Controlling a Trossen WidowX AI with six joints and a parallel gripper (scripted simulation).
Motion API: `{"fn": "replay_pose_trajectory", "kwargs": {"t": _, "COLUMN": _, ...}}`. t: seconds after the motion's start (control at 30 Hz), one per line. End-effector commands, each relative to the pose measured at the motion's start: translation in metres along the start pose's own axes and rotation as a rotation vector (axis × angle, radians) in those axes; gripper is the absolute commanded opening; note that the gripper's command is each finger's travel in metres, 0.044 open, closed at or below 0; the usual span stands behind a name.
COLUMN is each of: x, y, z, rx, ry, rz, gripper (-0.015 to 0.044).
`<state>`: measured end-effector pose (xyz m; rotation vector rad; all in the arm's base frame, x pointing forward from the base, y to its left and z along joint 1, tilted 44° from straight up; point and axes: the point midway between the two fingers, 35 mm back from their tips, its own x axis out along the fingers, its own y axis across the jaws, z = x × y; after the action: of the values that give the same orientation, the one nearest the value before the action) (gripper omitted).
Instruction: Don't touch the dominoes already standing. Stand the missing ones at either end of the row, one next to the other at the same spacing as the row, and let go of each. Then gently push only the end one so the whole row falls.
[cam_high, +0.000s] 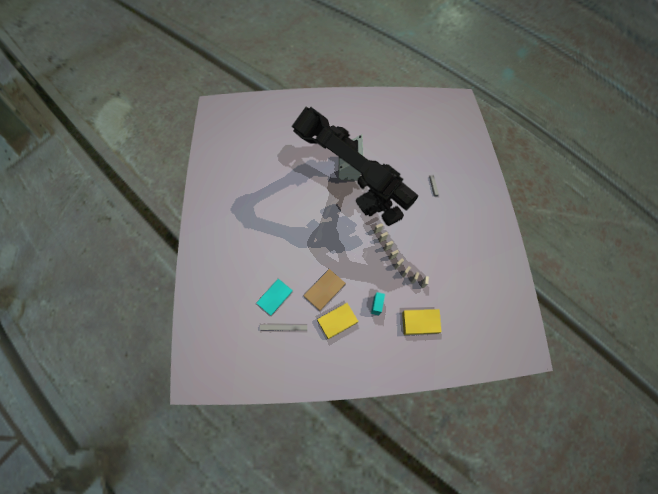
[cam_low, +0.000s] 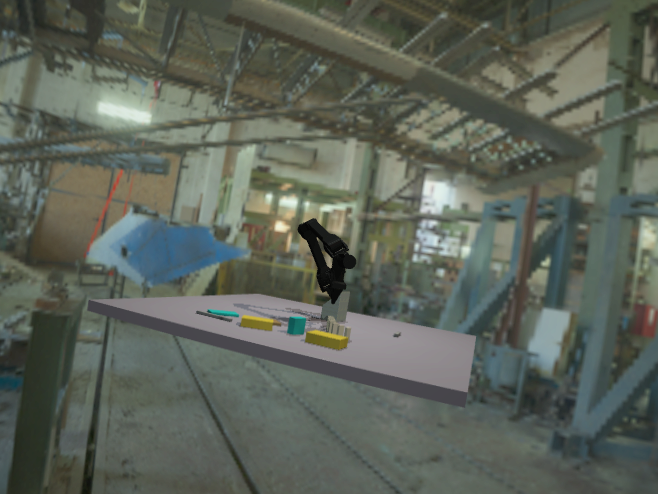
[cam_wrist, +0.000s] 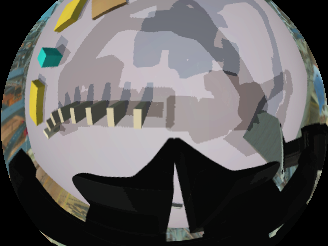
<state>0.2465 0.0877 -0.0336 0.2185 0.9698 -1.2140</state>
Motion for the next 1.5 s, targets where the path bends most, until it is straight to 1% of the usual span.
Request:
{"fn": "replay_pose_trajectory", "kwargs": {"t": 0.0, "x": 0.0, "y": -0.001, "z": 0.002, "rx": 0.055, "ry": -0.004, "rz": 0.01, "gripper": 0.0}}
{"fn": "replay_pose_trajectory", "kwargs": {"t": 1.4, "x": 0.0, "y": -0.001, "z": 0.002, "rx": 0.055, "ry": -0.004, "rz": 0.01, "gripper": 0.0}}
{"fn": "replay_pose_trajectory", "kwargs": {"t": 1.47, "x": 0.011, "y": 0.001, "z": 0.002, "rx": 0.054, "ry": -0.003, "rz": 0.01, "gripper": 0.0}}
